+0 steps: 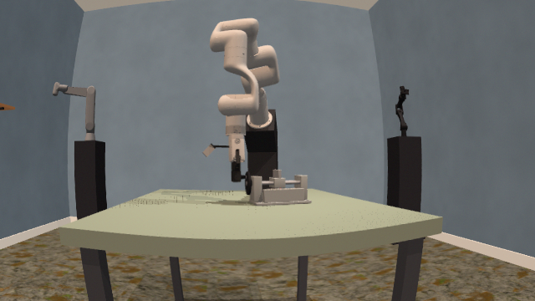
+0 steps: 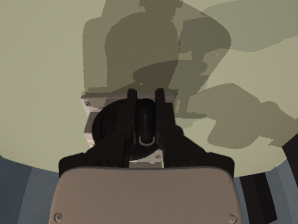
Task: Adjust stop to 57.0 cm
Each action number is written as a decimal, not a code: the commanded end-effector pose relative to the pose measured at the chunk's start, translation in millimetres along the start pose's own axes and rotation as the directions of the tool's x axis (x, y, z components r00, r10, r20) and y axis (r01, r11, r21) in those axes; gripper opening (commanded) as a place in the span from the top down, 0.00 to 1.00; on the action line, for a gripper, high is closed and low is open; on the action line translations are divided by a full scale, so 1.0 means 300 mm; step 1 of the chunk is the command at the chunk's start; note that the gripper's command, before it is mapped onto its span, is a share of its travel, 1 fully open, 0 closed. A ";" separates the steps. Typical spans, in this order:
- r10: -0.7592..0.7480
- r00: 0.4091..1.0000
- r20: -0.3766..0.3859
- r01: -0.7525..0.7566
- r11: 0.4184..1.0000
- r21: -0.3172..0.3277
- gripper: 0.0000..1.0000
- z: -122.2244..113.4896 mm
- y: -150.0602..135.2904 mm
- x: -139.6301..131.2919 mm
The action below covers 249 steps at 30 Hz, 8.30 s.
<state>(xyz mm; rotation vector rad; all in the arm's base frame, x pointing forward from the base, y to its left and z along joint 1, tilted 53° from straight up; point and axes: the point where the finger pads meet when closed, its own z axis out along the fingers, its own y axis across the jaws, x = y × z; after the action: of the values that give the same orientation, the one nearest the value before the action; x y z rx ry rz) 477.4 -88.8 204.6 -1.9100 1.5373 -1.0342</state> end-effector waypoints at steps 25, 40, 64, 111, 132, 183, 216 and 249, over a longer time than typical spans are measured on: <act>0.000 1.000 -0.001 0.000 1.000 0.003 0.94 -0.021 -0.048 0.001; 0.000 1.000 0.000 0.000 1.000 0.003 0.94 -0.003 -0.128 0.001; 0.000 1.000 0.000 0.000 1.000 0.003 0.94 0.053 -0.165 0.001; 0.000 1.000 0.000 0.000 1.000 0.003 0.94 0.175 -0.087 0.001; 0.000 1.000 -0.001 0.000 1.000 0.003 0.94 0.112 0.026 0.001; 0.000 1.000 0.000 0.000 1.000 0.003 0.94 0.080 -0.167 0.001; 0.000 1.000 0.000 0.000 1.000 0.003 0.94 0.174 -0.042 0.001; 0.000 1.000 0.000 0.000 1.000 0.003 0.94 0.099 0.030 0.001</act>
<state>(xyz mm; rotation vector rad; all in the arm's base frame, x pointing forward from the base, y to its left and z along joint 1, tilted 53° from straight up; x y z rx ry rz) 498.2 -93.9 178.8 -1.9081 1.5340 -1.0362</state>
